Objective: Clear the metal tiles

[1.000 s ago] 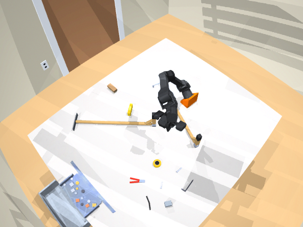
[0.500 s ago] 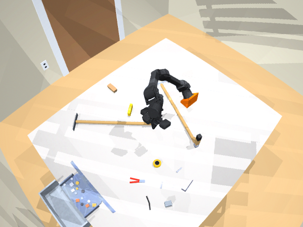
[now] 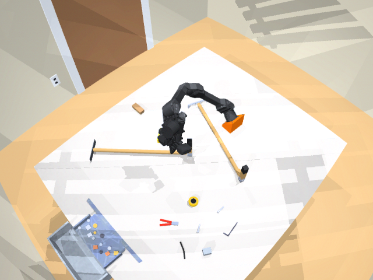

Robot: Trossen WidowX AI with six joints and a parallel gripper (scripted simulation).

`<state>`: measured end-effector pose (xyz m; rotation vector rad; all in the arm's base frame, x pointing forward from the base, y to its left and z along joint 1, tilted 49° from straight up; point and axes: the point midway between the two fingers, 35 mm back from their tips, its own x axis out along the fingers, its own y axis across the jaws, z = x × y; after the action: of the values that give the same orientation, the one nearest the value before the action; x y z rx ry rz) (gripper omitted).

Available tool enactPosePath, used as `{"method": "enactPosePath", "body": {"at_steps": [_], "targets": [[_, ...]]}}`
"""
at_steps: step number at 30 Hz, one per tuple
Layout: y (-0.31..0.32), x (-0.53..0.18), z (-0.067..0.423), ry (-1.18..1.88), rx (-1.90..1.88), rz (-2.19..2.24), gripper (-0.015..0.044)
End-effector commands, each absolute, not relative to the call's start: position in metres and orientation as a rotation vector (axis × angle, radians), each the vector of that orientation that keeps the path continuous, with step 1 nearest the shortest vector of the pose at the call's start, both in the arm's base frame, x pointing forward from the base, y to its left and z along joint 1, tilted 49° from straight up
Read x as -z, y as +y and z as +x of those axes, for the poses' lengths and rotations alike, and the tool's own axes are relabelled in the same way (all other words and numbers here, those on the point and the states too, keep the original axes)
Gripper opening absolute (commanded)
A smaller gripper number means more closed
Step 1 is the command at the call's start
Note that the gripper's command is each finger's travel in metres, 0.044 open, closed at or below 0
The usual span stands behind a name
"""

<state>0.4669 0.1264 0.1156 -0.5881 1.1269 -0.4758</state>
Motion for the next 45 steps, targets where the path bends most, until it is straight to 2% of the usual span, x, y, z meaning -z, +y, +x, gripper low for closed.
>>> {"method": "enactPosePath", "body": {"at_steps": [1, 19, 36, 45], "targets": [[0.108, -0.136, 0.475, 1.091, 0.511, -0.568, 0.0], [0.023, -0.206, 0.489, 0.978, 0.679, -0.507, 0.0], [-0.059, -0.273, 0.478, 0.879, 0.863, -0.46, 0.0], [-0.064, -0.274, 0.478, 0.876, 0.87, -0.458, 0.0]]}}
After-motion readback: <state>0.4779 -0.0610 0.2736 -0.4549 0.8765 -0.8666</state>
